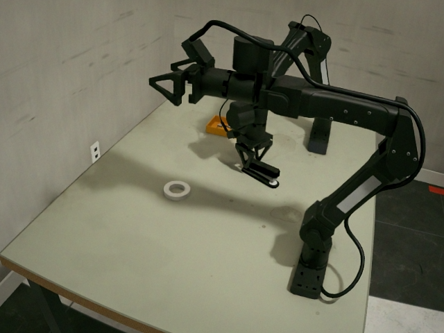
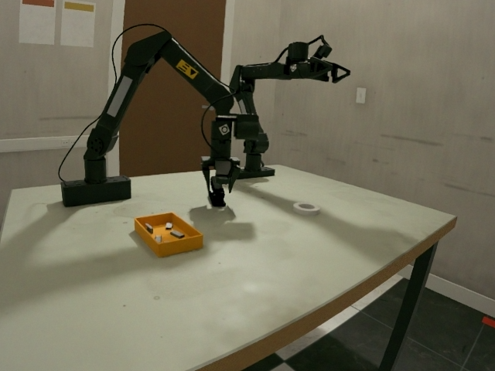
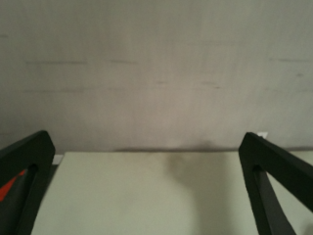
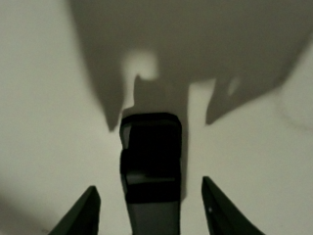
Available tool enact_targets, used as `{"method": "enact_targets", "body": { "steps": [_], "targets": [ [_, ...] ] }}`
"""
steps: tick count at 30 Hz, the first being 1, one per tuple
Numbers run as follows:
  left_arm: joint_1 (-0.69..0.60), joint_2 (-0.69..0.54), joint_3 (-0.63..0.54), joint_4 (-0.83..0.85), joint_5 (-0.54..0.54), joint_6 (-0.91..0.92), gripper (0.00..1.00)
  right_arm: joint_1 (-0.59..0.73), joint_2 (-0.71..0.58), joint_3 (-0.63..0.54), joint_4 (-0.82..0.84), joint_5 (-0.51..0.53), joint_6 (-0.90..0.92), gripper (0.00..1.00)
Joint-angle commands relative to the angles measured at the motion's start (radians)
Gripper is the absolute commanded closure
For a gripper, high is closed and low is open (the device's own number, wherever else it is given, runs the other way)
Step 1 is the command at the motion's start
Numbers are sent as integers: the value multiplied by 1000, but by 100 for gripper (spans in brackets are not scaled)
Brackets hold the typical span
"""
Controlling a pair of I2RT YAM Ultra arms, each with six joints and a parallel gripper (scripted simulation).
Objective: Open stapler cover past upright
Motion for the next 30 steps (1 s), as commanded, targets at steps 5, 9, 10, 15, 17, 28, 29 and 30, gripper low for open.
{"method": "enact_targets", "body": {
  "steps": [5,9,10,15,17,28,29,30],
  "targets": [
    [-4,-9,3,9,-11,-6,0,-6,33,-35,51,14,7,38],
    [-4,-9,3,9,-11,-6,0,-6,39,-39,62,14,7,38],
    [-4,-9,3,9,-11,-6,0,-6,42,-42,67,14,7,38],
    [-4,-9,3,9,-11,-6,0,-6,56,-53,93,14,7,38],
    [-4,-9,3,9,-11,-6,0,-6,60,-55,99,14,7,38],
    [-4,-9,3,9,-11,-6,0,-6,61,-54,88,14,7,47],
    [-4,-9,3,9,-11,-6,0,-2,52,-43,87,5,7,47],
    [-4,-9,3,9,-11,-6,0,-2,52,-43,87,5,7,47]
  ]
}}
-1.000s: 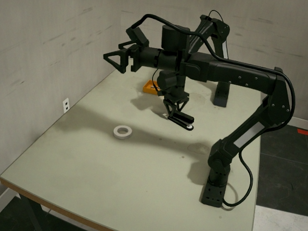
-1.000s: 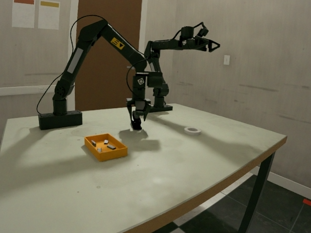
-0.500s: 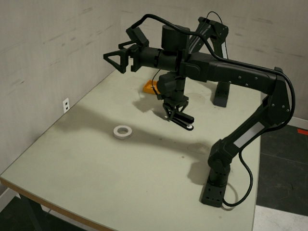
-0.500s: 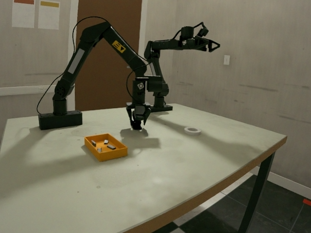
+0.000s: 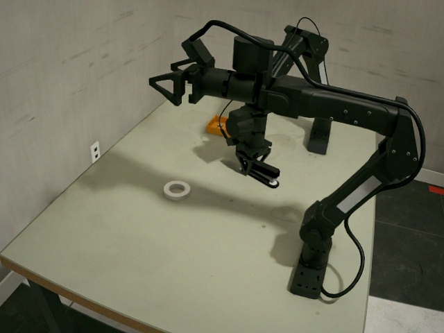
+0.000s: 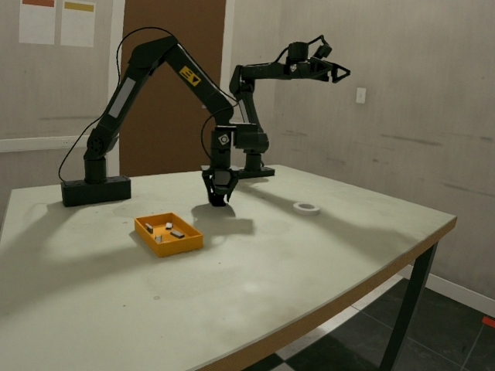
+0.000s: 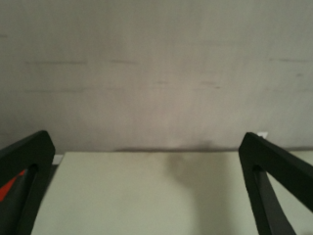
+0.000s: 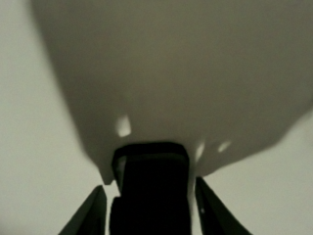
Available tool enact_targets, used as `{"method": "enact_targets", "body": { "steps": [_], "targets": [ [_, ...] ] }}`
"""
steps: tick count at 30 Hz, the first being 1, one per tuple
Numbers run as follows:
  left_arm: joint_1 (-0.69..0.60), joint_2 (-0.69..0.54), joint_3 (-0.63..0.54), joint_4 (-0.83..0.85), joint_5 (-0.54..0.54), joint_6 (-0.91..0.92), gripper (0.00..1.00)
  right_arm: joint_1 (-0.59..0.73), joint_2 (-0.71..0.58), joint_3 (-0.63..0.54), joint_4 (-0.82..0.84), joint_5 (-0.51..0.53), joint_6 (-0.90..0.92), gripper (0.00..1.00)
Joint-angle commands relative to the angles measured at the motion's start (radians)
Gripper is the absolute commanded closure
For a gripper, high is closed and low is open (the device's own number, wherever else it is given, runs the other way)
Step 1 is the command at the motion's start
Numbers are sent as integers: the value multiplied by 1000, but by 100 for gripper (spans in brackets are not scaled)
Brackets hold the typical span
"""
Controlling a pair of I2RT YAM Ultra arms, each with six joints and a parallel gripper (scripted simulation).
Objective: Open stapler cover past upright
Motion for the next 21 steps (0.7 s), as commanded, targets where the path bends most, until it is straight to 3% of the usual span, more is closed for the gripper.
{"method": "enact_targets", "body": {
  "steps": [1,17,18,19,21],
  "targets": [
    [-4,-9,3,9,-11,-6,0,-2,2,-4,1,5,7,51],
    [-4,-9,3,9,-11,-6,0,1,16,14,-2,5,17,68],
    [-4,-9,3,9,-11,-6,0,1,16,14,-2,5,17,79],
    [-4,-9,3,9,-11,-6,0,1,16,14,-2,5,17,69],
    [-4,-18,-6,27,-14,-1,0,1,16,14,-2,5,17,69]
  ]
}}
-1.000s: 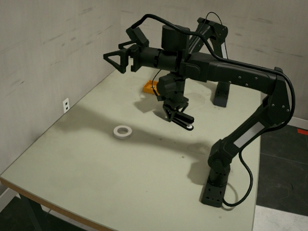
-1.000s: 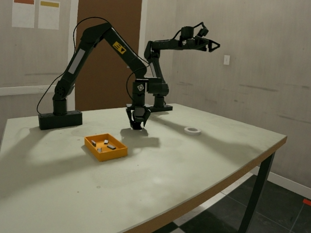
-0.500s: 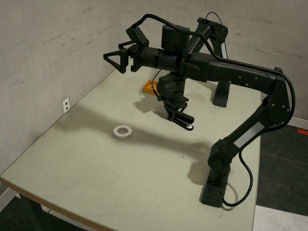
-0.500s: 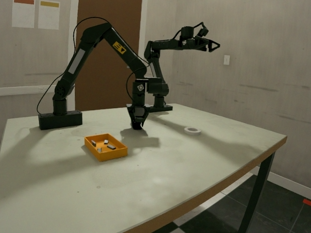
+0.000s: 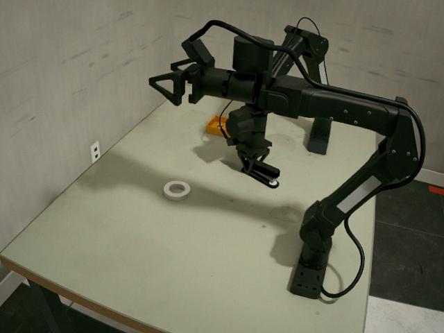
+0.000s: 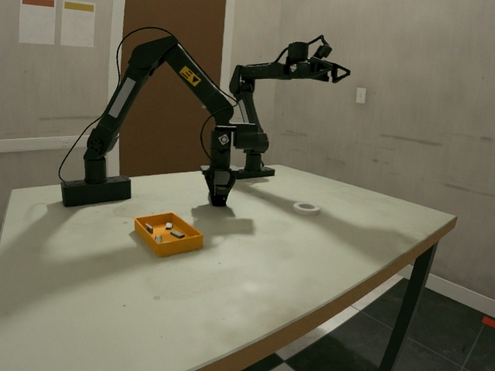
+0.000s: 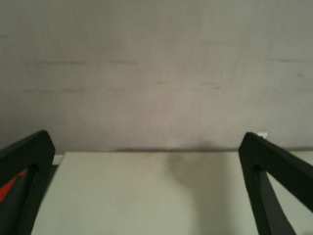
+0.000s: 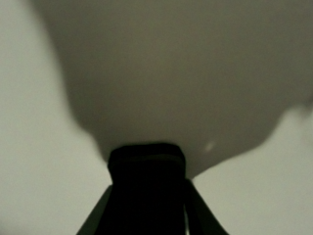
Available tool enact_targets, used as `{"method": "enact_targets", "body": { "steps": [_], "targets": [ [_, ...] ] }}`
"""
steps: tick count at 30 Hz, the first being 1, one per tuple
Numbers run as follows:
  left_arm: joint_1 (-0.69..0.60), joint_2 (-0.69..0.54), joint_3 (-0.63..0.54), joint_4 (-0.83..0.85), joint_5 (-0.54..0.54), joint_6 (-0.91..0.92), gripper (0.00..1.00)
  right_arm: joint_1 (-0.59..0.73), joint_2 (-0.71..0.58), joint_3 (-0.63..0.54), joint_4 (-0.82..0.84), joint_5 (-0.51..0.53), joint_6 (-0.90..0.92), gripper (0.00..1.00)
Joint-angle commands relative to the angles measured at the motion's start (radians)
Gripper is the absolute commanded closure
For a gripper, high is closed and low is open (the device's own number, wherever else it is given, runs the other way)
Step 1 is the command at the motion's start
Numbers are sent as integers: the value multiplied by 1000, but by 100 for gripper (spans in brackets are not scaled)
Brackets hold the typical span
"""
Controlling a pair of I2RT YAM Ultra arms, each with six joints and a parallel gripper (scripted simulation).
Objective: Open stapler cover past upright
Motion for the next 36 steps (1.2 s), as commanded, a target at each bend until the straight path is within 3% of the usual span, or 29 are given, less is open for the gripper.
{"method": "enact_targets", "body": {
  "steps": [1,8,19,23,29,36],
  "targets": [
    [-10,-20,-10,33,5,15,0,1,16,15,1,5,13,69],
    [-20,-74,-95,115,90,119,0,0,7,5,1,5,5,69],
    [-71,-355,-511,245,344,446,0,0,7,5,1,5,5,69],
    [-105,-454,-648,227,430,584,0,0,7,5,1,5,5,69],
    [-154,-547,-751,184,497,740,0,0,7,5,1,5,5,69],
    [-320,-680,-897,78,493,1033,0,0,7,5,1,5,5,69]
  ]
}}
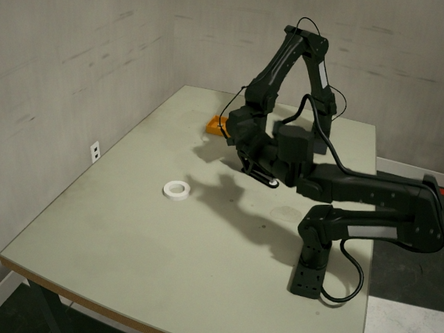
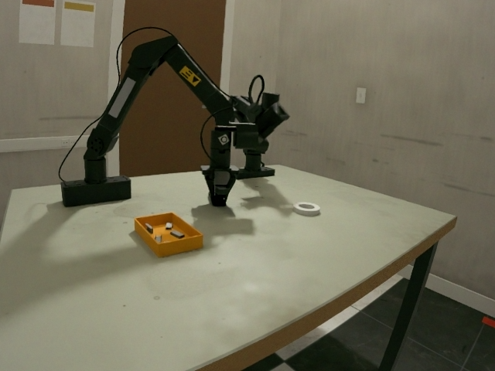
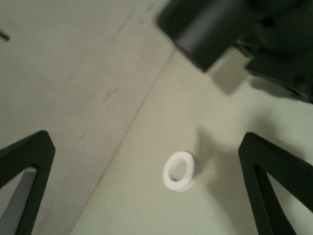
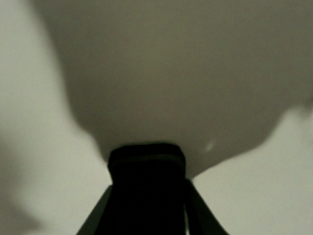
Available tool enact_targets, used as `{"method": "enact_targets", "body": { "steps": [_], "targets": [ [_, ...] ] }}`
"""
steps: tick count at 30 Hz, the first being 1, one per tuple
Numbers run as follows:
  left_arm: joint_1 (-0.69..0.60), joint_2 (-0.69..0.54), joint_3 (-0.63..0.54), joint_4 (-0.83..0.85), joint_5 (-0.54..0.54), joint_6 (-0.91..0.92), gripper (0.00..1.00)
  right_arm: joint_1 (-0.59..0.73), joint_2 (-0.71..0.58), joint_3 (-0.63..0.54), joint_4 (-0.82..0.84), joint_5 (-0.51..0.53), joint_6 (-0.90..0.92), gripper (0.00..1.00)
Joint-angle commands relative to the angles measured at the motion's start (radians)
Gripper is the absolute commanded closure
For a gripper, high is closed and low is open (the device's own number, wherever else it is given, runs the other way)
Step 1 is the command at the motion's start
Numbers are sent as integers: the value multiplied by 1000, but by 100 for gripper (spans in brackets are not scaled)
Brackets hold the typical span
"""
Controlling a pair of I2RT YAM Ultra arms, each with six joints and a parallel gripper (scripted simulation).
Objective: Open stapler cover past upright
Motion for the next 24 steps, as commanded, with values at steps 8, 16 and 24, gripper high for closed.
{"method": "enact_targets", "body": {
  "steps": [8,16,24],
  "targets": [
    [-231,-134,-67,-187,-146,311,0,0,7,5,1,5,5,69],
    [-499,-94,-102,-171,-306,389,0,0,7,5,1,5,5,69],
    [-749,-4,-120,-130,-406,409,0,0,7,5,1,5,5,69]
  ]
}}
